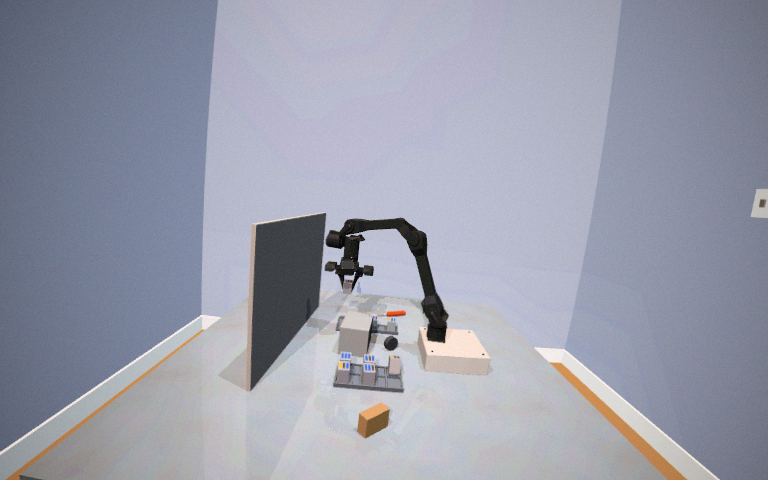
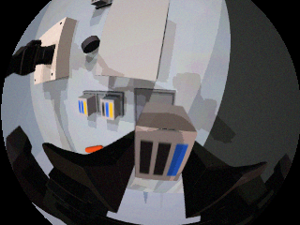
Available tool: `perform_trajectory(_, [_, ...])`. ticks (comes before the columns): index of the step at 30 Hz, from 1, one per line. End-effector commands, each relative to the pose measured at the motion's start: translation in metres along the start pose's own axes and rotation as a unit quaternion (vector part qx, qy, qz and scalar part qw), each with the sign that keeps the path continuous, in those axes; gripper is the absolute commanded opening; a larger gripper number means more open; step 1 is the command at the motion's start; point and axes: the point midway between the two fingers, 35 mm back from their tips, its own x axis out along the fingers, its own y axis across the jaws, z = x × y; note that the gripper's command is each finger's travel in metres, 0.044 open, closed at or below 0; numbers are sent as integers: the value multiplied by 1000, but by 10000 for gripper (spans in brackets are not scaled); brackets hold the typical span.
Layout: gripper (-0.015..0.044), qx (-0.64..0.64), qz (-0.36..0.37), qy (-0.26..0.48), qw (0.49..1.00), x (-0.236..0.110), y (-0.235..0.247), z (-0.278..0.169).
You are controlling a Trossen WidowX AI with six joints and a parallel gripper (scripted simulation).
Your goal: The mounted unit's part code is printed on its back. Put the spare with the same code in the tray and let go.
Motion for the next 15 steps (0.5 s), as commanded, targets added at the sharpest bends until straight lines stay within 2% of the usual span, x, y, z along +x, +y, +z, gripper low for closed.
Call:
perform_trajectory(1, [0,-10,2,-4,1000,2,4,-22])
perform_trajectory(7, [0,-21,2,-5,1000,4,12,-55])
perform_trajectory(15, [0,-21,2,-5,1000,8,12,-57])
